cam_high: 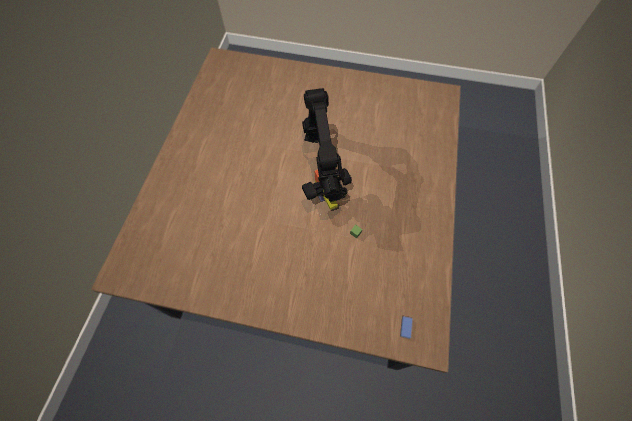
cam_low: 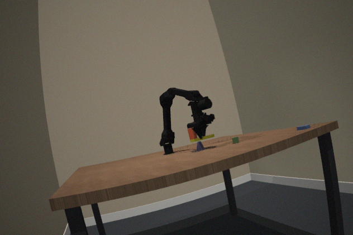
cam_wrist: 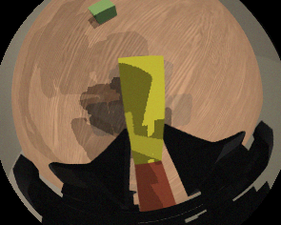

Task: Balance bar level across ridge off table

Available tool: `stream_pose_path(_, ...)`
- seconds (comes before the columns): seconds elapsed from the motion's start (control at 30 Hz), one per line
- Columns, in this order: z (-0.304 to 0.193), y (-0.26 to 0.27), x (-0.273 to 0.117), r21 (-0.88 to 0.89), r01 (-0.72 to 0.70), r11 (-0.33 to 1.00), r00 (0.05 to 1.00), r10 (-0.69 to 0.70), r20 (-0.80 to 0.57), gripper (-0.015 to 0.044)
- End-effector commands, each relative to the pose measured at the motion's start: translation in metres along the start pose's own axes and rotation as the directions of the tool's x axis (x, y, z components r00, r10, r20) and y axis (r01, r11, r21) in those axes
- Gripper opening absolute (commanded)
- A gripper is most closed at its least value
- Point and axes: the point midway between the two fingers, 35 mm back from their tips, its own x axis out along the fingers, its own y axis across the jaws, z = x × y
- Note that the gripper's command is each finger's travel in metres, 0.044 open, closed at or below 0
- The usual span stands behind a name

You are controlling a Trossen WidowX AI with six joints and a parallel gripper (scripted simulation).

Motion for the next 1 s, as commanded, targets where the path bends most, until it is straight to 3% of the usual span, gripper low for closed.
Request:
stream_pose_path(0.0,0.0001,-0.0006,0.0004,0.005,0.003,1.0,1.0,-0.003,0.001,0.0)
stream_pose_path(0.97,0.0,-0.0007,0.0029,0.005,0.003,1.0,1.0,-0.003,0.001,0.0)
